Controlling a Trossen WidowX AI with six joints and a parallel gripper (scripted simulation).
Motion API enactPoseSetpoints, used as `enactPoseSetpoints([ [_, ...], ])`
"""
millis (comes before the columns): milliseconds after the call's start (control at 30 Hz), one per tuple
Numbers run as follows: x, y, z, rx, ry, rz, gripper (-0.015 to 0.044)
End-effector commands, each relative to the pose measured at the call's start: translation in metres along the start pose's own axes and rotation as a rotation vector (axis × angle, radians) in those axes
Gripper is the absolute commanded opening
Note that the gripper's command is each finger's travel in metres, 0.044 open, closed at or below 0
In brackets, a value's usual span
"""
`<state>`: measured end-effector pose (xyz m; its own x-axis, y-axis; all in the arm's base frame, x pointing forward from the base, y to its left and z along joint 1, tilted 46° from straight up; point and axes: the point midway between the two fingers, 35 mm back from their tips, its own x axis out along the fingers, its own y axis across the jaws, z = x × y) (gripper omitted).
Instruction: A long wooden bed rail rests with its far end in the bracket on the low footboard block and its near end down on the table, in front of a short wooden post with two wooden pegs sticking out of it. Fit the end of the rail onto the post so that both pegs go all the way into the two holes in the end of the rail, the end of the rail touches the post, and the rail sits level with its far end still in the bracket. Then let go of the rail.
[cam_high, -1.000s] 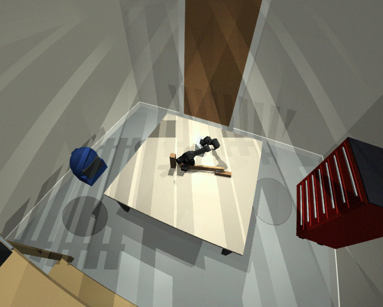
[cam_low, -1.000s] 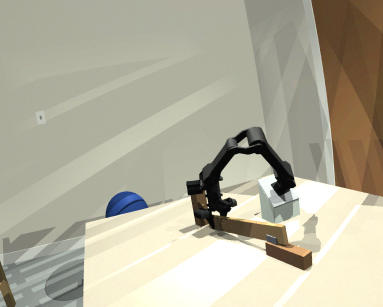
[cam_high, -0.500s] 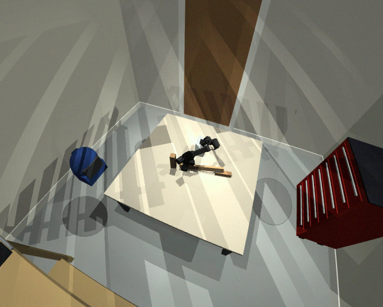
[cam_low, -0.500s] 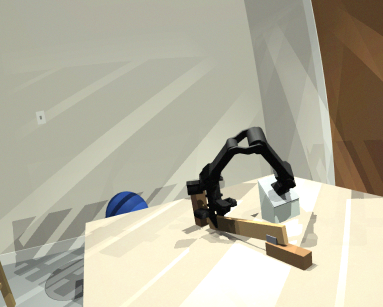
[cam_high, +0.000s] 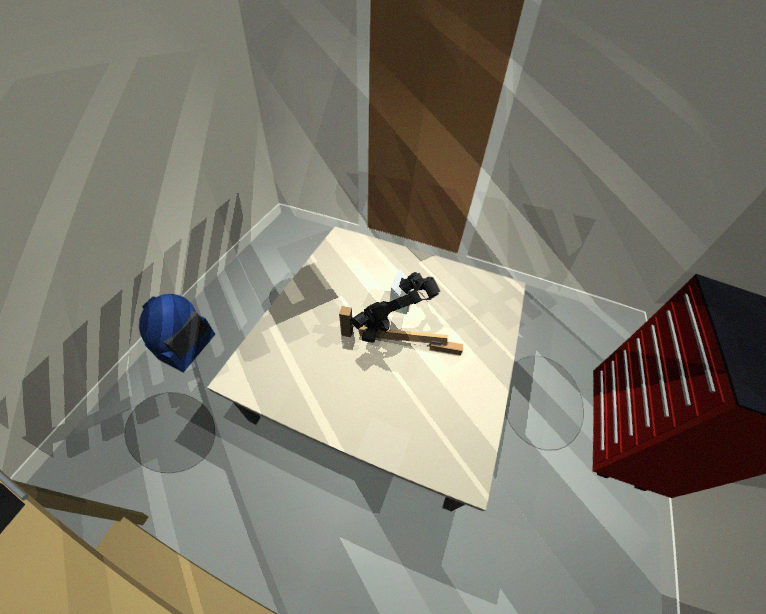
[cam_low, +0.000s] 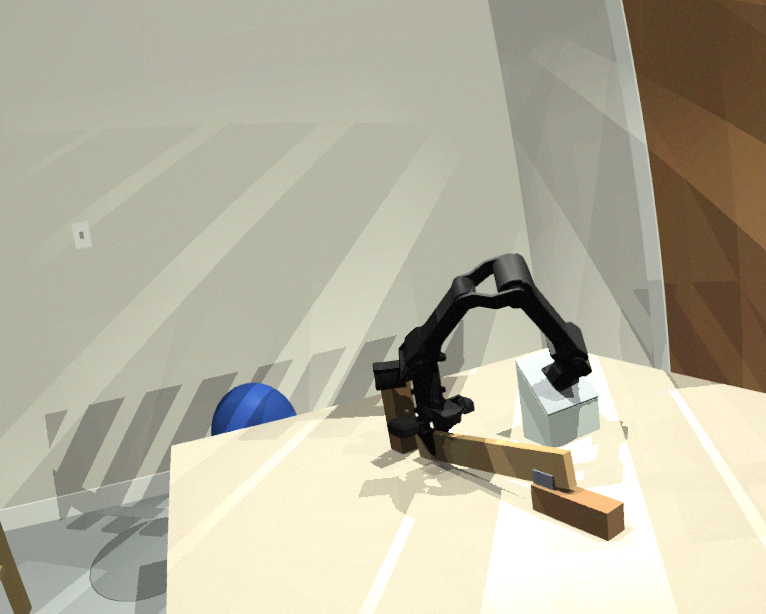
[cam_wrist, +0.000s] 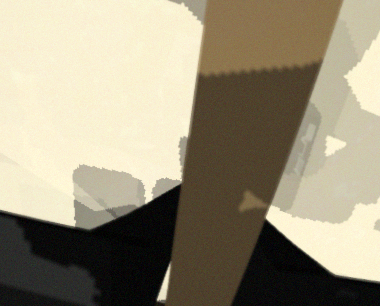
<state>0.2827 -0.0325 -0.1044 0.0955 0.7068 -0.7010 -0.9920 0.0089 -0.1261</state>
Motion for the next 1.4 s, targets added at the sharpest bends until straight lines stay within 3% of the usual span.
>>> enactPoseSetpoints([
  [0,-0.003,-0.001,0.0,-0.002,-0.002,-0.004,0.0],
  [1367,-0.024,-0.006,-0.001,-0.002,-0.001,-0.004,0.0],
])
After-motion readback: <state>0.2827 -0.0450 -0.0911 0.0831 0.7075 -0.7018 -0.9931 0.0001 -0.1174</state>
